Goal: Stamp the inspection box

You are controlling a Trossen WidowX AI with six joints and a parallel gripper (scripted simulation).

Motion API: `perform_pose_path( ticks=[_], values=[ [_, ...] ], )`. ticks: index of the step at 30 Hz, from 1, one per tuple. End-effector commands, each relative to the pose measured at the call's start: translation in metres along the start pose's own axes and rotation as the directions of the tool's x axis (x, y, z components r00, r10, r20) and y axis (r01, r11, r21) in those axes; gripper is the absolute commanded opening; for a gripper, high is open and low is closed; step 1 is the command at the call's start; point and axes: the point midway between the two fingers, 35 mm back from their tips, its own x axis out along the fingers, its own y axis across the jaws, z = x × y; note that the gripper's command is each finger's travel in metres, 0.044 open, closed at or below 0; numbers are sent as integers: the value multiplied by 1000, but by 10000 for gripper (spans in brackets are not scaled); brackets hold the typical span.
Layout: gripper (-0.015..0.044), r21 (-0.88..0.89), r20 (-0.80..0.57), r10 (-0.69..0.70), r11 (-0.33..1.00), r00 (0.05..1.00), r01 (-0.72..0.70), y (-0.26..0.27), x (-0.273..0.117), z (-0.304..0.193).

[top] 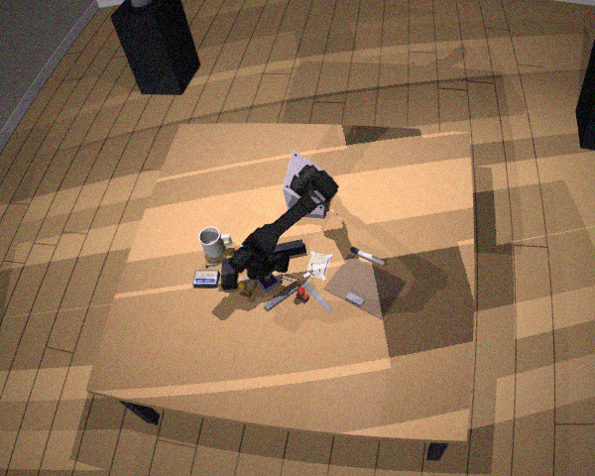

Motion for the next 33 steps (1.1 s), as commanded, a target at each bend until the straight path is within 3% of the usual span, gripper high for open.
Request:
perform_pose_path(
  ticks=[1,33],
  values=[
    [0,-4,1,4,1000,1000,-4,1,3,1],
    [0,-4,1,4,1000,1000,-4,1,-3,1]
  ],
)
